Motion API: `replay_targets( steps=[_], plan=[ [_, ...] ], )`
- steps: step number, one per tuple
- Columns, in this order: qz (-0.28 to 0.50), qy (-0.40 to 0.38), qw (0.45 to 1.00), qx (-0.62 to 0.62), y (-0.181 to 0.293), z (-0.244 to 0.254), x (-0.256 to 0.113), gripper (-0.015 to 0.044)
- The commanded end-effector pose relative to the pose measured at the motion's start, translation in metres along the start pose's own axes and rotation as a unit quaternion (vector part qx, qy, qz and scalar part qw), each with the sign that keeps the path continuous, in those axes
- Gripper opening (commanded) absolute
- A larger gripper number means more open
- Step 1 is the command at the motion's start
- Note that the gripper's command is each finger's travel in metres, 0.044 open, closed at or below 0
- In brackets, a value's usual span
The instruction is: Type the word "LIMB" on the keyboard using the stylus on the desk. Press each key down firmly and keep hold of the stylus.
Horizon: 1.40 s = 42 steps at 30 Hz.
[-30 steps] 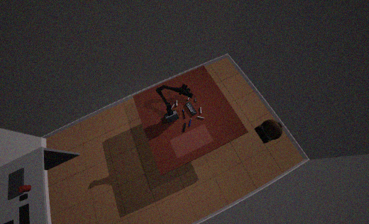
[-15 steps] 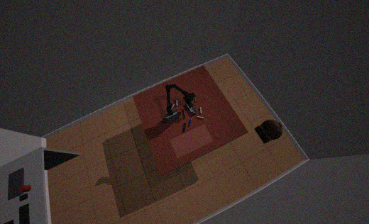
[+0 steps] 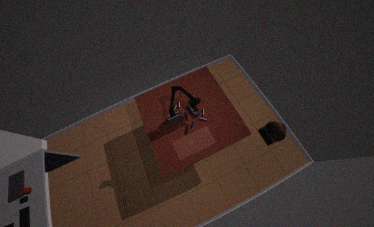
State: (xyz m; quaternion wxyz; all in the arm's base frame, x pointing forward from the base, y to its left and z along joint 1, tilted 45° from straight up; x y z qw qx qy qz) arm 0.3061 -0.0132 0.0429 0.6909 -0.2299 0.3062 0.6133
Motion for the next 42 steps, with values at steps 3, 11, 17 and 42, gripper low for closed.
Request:
replay_targets(
  steps=[3,11,17,42],
  plan=[
    [0.002,0.0,1.0,-0.002,-0.003,-0.017,0.0,0.0],
    [0.001,0.0,1.0,-0.002,-0.006,-0.025,0.0,0.0],
    [0.001,0.001,1.0,-0.003,-0.017,-0.084,0.0,0.0],
    [0.002,0.001,1.0,-0.002,0.02,-0.064,0.0,0.0]
  ],
)
Point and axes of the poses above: the point midway between the two fingers, 35 mm back from their tips, its own x axis out along the fingers, its own z axis across the jaws, y = z × x, the point moved 10 cm from there along -x, back along the fingers, and after that the axes turned 12 degrees about x, right-handed, at the moved point
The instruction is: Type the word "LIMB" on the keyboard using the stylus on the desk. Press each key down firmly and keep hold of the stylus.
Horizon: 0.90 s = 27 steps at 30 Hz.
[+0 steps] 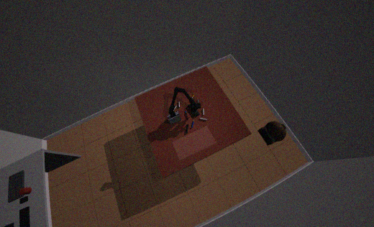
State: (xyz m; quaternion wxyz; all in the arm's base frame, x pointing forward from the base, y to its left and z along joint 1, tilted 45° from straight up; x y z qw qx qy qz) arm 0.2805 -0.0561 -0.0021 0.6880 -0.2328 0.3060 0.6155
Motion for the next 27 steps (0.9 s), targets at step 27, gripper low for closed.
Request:
replay_targets(
  steps=[27],
  plan=[
    [0.0,-0.003,1.0,0.002,0.02,0.081,0.0,0.0]
  ],
)
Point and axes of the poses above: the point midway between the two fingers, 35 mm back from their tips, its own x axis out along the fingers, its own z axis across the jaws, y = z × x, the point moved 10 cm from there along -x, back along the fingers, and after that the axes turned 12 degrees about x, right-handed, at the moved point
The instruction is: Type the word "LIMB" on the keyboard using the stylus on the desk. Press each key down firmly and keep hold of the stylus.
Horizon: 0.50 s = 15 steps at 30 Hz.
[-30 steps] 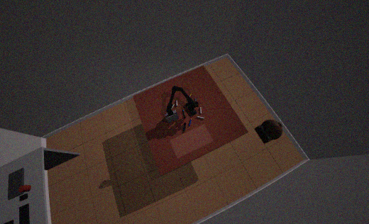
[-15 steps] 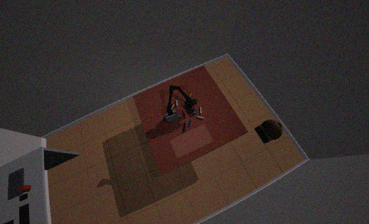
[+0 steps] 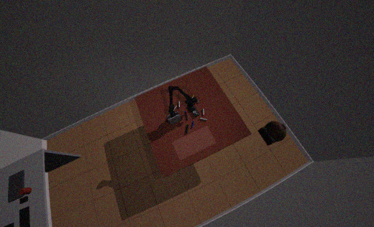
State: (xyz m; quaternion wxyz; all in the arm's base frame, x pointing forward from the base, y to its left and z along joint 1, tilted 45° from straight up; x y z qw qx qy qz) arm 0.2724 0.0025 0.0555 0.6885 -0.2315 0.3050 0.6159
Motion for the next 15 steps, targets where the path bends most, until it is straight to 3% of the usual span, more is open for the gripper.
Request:
replay_targets(
  steps=[1,6,15],
  plan=[
    [0.0,-0.001,1.0,0.002,0.001,0.0,-0.002,0.0],
    [0.0,0.0,1.0,0.002,0.0,0.0,-0.057,0.0],
    [-0.005,-0.002,1.0,0.004,0.0,-0.001,-0.054,0.0]
  ],
)
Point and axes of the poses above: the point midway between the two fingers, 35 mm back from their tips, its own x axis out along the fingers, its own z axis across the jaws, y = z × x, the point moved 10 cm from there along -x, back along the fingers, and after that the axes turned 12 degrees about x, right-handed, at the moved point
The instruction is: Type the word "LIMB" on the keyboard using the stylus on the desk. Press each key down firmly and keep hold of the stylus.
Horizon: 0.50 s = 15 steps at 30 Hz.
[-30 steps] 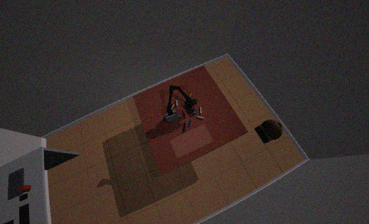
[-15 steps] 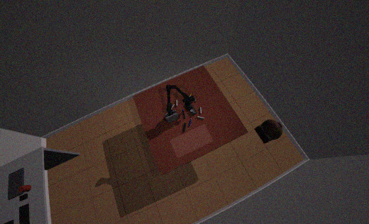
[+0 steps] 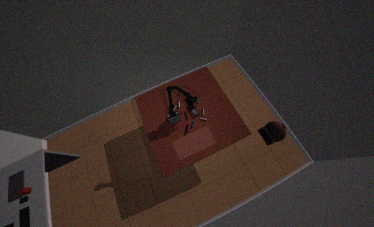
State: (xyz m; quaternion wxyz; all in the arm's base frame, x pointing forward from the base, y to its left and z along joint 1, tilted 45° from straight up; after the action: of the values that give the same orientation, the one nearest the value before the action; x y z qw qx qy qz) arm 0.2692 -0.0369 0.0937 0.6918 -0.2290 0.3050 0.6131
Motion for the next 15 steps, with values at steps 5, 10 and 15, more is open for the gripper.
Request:
replay_targets(
  steps=[5,10,15],
  plan=[
    [0.0,0.0,1.0,-0.001,-0.0002,0.0002,0.0004,0.0079],
    [0.0,0.0,1.0,-0.001,-0.0002,0.0003,0.0004,0.0],
    [0.0,0.0,1.0,-0.001,-0.0002,0.0003,0.0004,0.0]
  ],
)
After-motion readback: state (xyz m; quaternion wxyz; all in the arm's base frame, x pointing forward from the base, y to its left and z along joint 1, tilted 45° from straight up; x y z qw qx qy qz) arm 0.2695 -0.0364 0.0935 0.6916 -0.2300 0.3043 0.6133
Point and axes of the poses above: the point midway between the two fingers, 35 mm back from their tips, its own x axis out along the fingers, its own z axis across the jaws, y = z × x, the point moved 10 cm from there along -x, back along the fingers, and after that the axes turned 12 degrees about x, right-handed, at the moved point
